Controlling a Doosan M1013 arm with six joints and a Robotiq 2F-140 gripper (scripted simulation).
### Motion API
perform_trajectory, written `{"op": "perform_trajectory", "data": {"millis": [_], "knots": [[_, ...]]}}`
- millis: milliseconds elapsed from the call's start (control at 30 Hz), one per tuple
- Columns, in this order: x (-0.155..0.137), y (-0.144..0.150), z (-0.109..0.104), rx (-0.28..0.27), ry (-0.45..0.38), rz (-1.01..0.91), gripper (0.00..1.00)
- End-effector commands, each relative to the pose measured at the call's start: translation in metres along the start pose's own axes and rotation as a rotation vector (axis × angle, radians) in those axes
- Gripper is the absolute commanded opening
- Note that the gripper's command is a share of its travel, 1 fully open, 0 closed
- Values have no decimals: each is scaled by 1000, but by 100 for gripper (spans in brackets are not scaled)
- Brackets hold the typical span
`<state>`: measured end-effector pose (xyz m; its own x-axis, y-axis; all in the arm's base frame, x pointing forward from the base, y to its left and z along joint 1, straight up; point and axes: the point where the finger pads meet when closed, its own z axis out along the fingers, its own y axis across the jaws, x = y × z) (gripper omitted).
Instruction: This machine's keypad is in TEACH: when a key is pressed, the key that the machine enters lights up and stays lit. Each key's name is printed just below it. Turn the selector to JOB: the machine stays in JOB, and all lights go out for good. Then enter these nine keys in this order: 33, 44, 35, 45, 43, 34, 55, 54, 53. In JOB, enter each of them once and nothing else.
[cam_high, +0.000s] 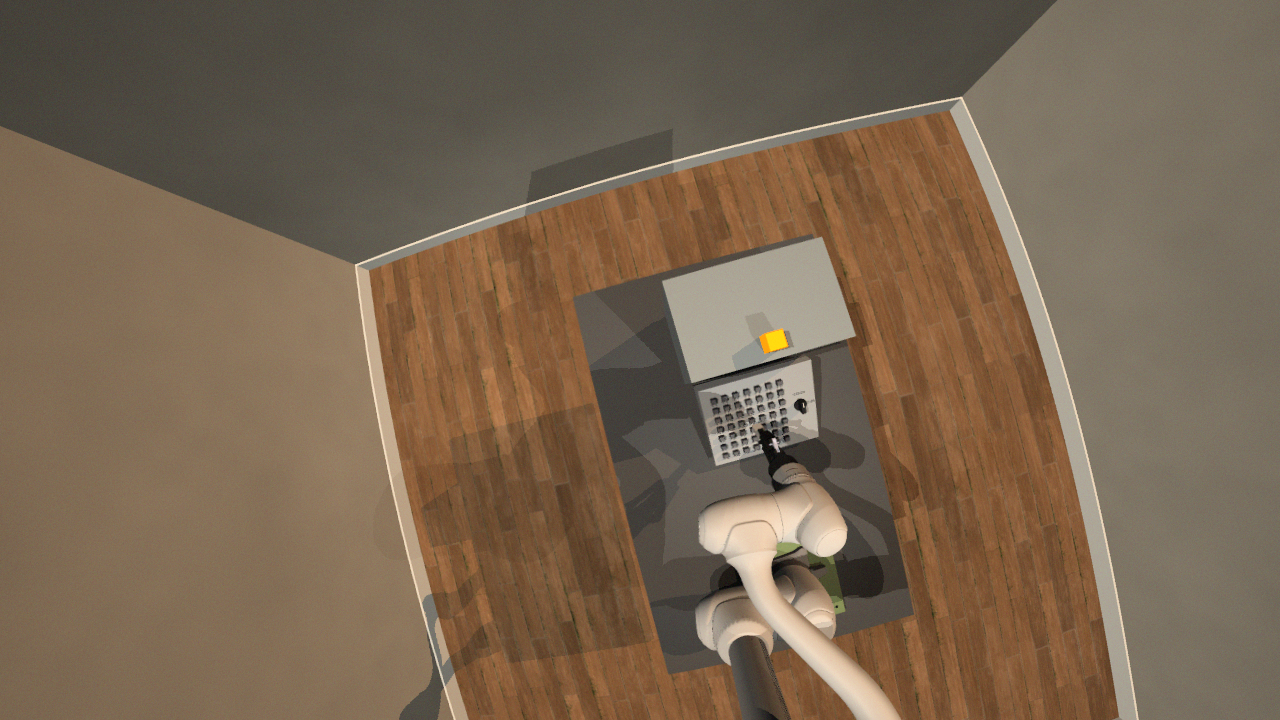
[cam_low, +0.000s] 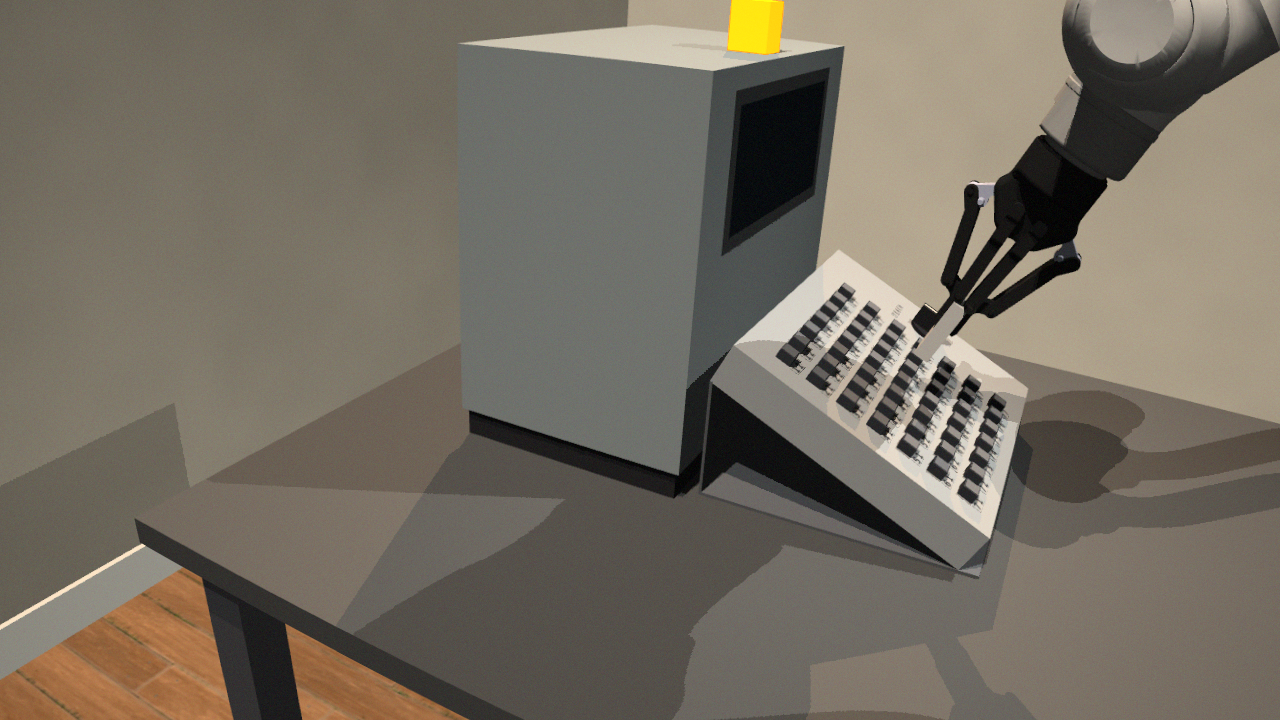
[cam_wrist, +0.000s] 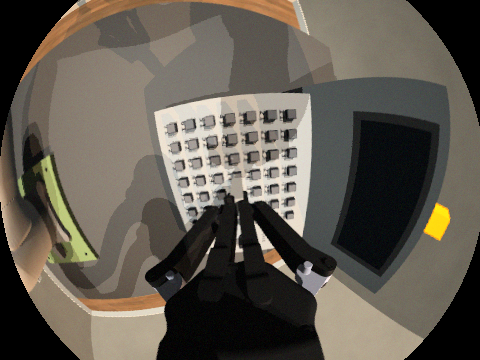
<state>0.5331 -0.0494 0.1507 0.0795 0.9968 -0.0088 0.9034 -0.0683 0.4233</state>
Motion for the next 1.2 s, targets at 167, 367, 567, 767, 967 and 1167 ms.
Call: {"op": "perform_trajectory", "data": {"millis": [167,367,567,767,967,1167], "knots": [[3,-1,12,0,5,-1,0],[3,-1,19,0,5,-1,0],[3,-1,23,0,5,-1,0],[3,-1,23,0,5,-1,0],[3,-1,23,0,5,-1,0],[3,-1,23,0,5,-1,0]]}}
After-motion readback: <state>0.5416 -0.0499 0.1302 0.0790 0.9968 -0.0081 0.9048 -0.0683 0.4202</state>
